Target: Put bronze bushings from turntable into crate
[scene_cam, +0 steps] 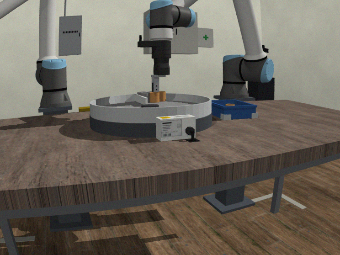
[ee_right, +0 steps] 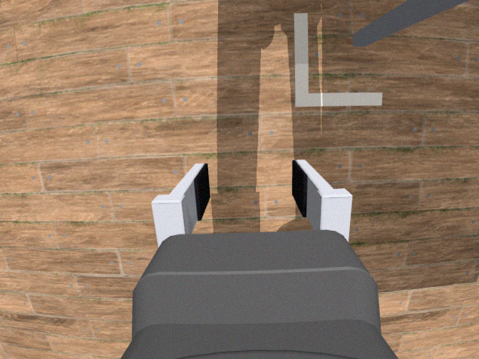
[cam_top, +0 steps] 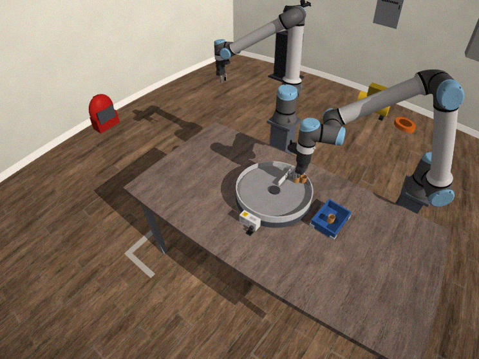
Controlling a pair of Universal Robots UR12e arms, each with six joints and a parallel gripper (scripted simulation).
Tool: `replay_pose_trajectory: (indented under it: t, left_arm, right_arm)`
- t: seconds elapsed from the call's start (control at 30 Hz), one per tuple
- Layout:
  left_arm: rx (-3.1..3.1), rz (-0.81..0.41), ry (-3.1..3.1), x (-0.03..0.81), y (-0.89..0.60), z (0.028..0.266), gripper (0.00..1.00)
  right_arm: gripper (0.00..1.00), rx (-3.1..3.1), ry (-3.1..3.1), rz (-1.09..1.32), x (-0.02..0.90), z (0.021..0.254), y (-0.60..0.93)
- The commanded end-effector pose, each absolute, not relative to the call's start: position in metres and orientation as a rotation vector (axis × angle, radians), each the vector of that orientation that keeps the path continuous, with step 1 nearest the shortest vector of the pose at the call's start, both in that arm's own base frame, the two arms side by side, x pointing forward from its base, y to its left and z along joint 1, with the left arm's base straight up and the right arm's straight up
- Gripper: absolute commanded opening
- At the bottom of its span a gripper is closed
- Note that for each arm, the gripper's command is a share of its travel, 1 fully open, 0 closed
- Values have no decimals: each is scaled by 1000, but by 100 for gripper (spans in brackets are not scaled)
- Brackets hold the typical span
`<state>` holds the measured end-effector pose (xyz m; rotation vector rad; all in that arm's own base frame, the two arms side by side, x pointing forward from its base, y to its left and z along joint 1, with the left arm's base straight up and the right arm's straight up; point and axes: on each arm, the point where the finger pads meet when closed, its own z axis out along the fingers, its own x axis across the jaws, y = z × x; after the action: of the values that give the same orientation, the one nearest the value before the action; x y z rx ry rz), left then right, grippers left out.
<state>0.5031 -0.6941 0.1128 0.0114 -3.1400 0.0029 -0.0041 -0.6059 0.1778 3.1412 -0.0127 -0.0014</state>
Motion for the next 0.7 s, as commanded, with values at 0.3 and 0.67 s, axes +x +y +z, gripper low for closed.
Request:
replay_pose_trajectory:
  t: [0.3, 0.67]
  left_arm:
    - [12, 2, -3140, 504, -692, 99, 36]
    - [12, 2, -3140, 504, -692, 88, 36]
  right_arm:
    - [100, 3141, -13, 0, -5, 177, -604]
    - [100, 3141, -13, 0, -5, 177, -604]
